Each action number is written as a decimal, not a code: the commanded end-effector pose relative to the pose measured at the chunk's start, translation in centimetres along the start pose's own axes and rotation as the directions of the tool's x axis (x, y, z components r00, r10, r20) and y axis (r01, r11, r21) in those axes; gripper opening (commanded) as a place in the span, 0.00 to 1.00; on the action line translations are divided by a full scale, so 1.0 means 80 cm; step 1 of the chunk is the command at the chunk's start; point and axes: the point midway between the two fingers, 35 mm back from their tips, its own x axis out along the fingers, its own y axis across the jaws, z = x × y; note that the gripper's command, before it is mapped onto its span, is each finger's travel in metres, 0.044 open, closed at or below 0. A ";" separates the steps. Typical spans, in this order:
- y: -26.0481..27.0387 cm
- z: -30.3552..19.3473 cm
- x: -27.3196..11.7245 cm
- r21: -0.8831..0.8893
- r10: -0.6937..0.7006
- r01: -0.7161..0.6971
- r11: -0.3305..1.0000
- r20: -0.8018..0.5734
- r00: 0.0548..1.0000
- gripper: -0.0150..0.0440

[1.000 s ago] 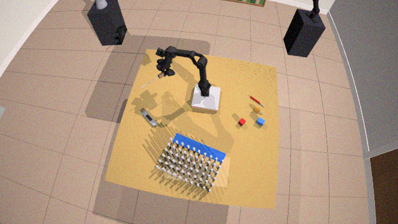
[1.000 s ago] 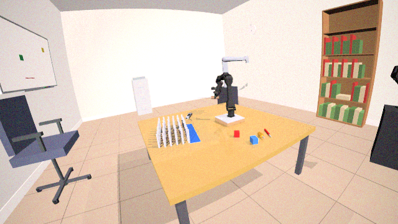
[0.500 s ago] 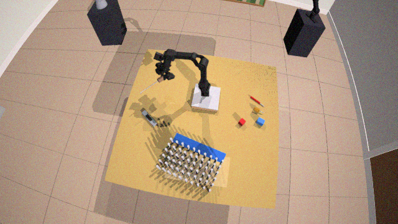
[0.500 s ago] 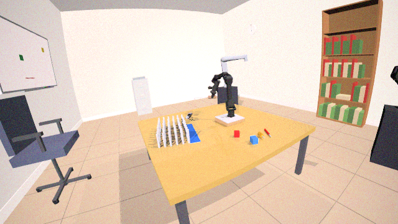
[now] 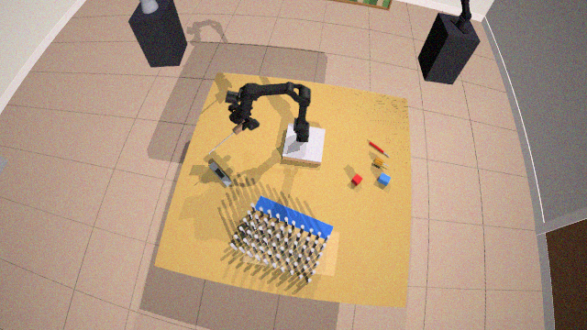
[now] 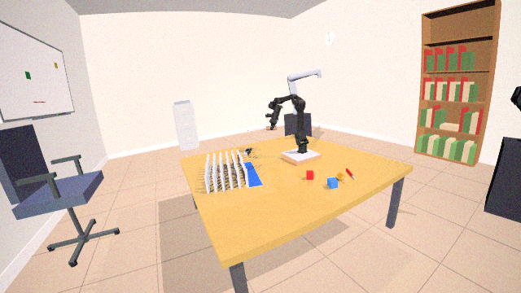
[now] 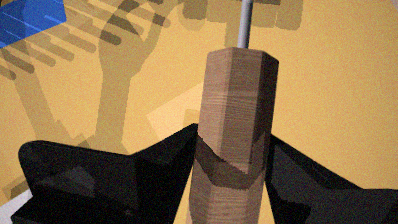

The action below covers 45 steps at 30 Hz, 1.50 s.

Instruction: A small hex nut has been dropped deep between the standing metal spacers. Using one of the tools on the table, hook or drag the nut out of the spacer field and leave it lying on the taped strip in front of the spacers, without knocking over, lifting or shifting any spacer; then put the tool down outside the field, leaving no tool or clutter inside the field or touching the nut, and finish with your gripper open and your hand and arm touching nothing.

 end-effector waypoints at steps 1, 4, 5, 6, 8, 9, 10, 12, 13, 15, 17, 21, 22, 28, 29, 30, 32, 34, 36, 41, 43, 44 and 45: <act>0.025 0.013 0.001 -0.020 0.001 -0.001 1.000 -0.003 1.000 0.25; 0.045 0.019 0.004 -0.030 0.014 -0.014 0.999 -0.005 1.000 0.25; 0.051 0.021 0.004 -0.033 0.020 -0.020 0.999 -0.006 1.000 0.25; 0.058 0.023 0.005 -0.036 0.025 -0.025 0.999 -0.006 1.000 0.25; 0.072 0.026 0.006 -0.041 0.037 -0.037 0.998 -0.008 0.999 0.25; 0.078 0.027 0.007 -0.044 0.042 -0.043 0.998 -0.009 0.999 0.25; 0.085 0.028 0.007 -0.047 0.048 -0.048 0.998 -0.010 0.999 0.25; 0.098 0.030 0.008 -0.052 0.059 -0.060 0.997 -0.012 0.998 0.25; 0.104 0.031 0.009 -0.057 0.060 -0.061 0.997 -0.014 0.998 0.25; 0.116 0.034 0.009 -0.067 0.062 -0.063 0.996 -0.017 0.998 0.25; 0.128 0.036 0.010 -0.076 0.064 -0.065 0.995 -0.019 0.998 0.25; 0.151 0.039 0.010 -0.095 0.067 -0.069 0.993 -0.024 0.997 0.25; 0.156 0.039 0.010 -0.100 0.068 -0.070 0.993 -0.025 0.997 0.25; 0.190 0.040 0.010 -0.128 0.073 -0.076 0.989 -0.029 0.997 0.25; 0.196 0.040 0.010 -0.133 0.074 -0.077 0.988 -0.029 0.997 0.25; 0.202 0.040 0.010 -0.137 0.075 -0.078 0.987 -0.030 0.997 0.25; 0.213 0.039 0.010 -0.147 0.077 -0.080 0.986 -0.030 0.997 0.25; 0.224 0.038 0.009 -0.156 0.078 -0.082 0.984 -0.030 0.996 0.25; 0.234 0.037 0.008 -0.165 0.080 -0.084 0.983 -0.030 0.996 0.25; 0.261 0.032 0.006 -0.187 0.086 -0.090 0.978 -0.029 0.996 0.25; 0.271 0.030 0.005 -0.196 0.088 -0.092 0.976 -0.028 0.996 0.25; 0.276 0.029 0.005 -0.201 0.089 -0.093 0.975 -0.028 0.996 0.25; 0.281 0.027 0.004 -0.205 0.091 -0.094 0.974 -0.027 0.996 0.25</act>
